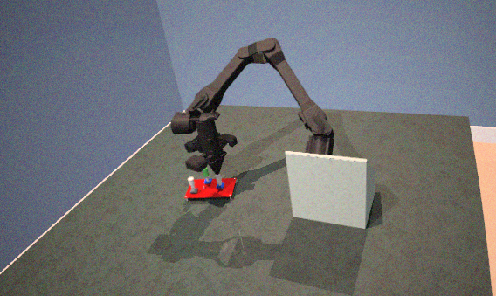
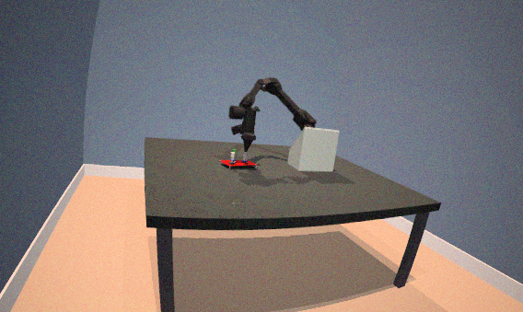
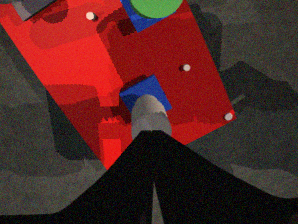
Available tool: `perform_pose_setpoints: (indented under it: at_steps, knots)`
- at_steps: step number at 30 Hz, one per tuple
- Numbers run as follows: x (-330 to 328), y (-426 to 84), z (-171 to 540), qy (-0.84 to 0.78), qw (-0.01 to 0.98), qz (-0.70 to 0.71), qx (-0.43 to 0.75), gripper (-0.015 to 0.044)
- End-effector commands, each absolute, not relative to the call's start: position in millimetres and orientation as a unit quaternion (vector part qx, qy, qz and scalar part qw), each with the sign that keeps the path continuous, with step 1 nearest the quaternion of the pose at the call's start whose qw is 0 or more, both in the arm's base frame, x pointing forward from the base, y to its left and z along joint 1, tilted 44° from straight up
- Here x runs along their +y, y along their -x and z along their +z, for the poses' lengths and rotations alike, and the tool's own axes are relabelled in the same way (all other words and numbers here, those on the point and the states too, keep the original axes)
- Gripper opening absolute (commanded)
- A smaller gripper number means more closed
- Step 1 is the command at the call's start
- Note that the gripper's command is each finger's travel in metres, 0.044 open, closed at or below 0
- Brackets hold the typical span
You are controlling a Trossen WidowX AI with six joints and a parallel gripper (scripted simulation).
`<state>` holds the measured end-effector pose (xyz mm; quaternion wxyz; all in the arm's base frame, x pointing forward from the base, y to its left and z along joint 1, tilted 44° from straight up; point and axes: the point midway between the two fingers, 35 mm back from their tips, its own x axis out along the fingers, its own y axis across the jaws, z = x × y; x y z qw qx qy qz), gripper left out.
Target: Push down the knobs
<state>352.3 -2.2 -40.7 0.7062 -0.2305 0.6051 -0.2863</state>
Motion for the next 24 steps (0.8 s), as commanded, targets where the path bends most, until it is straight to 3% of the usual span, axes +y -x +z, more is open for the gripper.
perform_pose_setpoints:
  at_steps: [1, 24]
  knots:
    - [-3.1, -352.8, -40.7, 0.233, 0.706, -0.287, 0.603, 0.0000]
    - [-7.1, -353.4, -44.8, 0.233, 0.706, -0.287, 0.603, 0.0000]
